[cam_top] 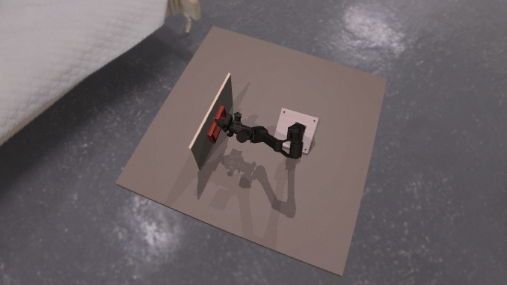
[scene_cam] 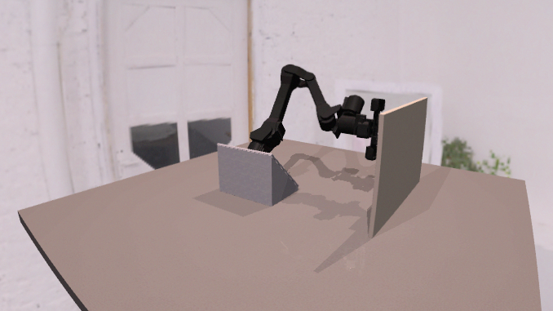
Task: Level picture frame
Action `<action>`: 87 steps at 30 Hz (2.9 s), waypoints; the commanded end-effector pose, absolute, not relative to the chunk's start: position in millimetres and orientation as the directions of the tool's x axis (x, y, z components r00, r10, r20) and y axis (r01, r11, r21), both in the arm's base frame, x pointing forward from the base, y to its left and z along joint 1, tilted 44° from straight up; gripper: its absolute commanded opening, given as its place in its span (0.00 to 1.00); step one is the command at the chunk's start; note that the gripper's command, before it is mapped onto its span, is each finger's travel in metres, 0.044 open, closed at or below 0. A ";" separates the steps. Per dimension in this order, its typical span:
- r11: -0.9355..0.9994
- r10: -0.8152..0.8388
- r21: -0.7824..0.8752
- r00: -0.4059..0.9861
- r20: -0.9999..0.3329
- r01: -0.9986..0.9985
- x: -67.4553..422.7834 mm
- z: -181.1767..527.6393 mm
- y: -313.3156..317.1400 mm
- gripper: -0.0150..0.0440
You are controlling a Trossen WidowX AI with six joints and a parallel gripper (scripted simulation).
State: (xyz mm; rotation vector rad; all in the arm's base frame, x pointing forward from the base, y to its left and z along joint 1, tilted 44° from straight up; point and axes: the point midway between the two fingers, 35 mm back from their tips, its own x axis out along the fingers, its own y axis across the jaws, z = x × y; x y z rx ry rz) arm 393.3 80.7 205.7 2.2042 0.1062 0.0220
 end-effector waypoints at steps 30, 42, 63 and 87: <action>-0.590 0.076 0.805 0.997 -0.018 0.060 393.9 208.5 77.1 0.25; -0.590 0.076 0.805 0.997 -0.018 0.060 393.9 208.0 76.2 0.25; -0.590 0.076 0.805 0.997 -0.018 0.060 394.2 205.9 72.6 0.25; -0.590 0.076 0.805 0.997 -0.018 0.060 394.0 200.7 73.9 0.25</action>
